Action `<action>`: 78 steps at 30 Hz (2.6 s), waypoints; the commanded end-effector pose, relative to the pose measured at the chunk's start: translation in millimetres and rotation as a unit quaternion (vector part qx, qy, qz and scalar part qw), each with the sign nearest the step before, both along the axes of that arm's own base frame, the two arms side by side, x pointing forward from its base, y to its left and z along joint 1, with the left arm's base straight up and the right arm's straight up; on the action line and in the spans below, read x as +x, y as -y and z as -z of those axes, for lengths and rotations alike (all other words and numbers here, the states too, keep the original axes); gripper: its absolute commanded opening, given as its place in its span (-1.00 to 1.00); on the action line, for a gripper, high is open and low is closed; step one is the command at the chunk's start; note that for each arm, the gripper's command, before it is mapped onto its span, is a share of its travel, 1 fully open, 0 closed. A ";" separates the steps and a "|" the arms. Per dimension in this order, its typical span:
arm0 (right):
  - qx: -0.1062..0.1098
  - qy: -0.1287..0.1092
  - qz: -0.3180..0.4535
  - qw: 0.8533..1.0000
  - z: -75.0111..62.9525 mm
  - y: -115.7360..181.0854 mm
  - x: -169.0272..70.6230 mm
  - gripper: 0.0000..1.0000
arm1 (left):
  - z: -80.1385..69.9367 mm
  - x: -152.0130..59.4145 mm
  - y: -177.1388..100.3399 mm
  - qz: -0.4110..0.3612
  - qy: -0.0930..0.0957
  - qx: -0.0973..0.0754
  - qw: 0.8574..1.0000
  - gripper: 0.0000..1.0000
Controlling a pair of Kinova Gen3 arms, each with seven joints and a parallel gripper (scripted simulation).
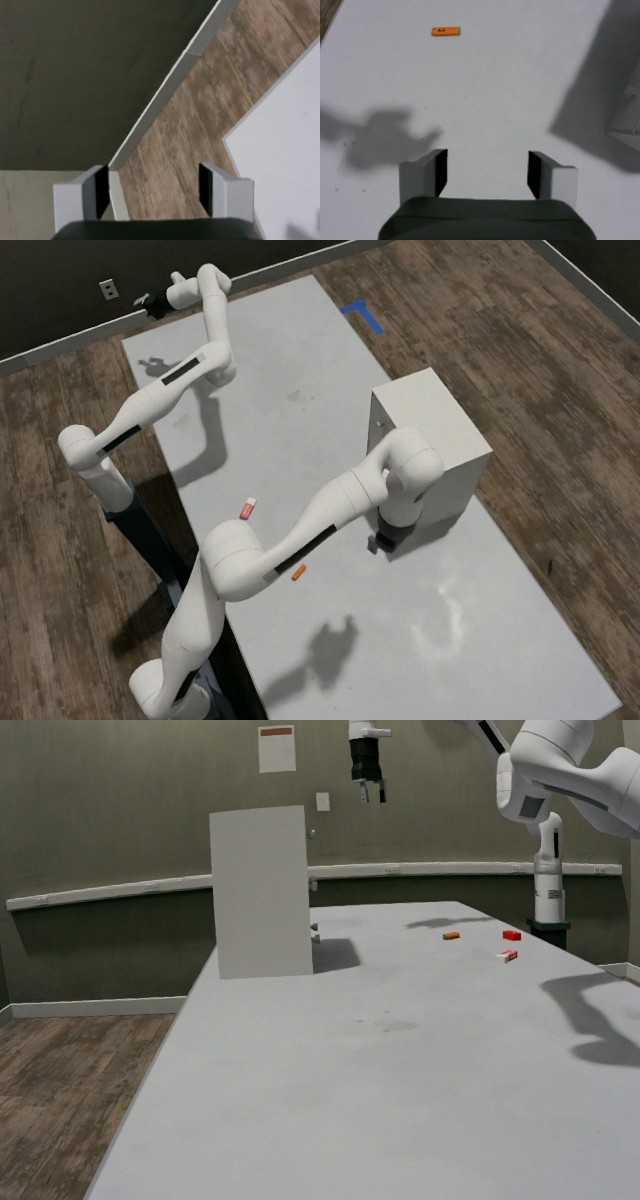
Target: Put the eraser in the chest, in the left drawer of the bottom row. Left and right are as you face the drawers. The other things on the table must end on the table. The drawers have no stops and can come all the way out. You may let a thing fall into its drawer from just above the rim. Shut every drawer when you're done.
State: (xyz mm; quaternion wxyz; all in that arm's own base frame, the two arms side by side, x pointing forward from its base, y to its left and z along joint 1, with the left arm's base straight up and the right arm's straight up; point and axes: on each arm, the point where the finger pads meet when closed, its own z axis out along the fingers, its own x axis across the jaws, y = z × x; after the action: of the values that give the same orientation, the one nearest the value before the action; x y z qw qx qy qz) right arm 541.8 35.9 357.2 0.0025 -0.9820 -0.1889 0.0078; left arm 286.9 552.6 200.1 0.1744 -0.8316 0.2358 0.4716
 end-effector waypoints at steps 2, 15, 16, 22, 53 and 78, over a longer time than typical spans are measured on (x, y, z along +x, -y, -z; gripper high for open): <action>0.001 0.008 -0.168 0.986 30.9 -78.1 4.4 1.00 | -1.5 0.1 -0.2 0.000 0.001 0.001 1.000 1.00; 0.003 0.009 -0.474 0.880 100.5 -253.6 11.9 1.00 | -1.5 0.1 -0.2 0.000 0.001 0.001 1.000 1.00; 0.003 0.009 -0.481 0.877 105.8 -267.8 13.6 1.00 | -1.5 0.1 -0.2 0.000 0.001 0.001 1.000 1.00; 0.003 0.009 -0.503 0.864 120.0 -304.7 18.0 1.00 | -1.5 0.1 -0.2 0.000 0.001 0.001 1.000 1.00; -0.001 0.015 -0.525 0.851 127.6 -320.3 18.9 1.00 | -1.5 0.1 -0.2 0.000 0.001 0.001 1.000 1.00; -0.036 0.062 -0.525 0.848 136.8 -319.7 26.2 1.00 | -1.5 0.1 -0.2 0.000 0.001 0.001 1.000 1.00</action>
State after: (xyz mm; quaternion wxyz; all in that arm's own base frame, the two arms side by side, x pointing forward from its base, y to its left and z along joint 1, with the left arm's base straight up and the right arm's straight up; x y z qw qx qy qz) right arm 567.7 356.9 221.3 -0.0385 -0.7357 -0.6756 -0.0299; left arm 286.9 552.6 200.1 0.1744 -0.8316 0.2358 0.4716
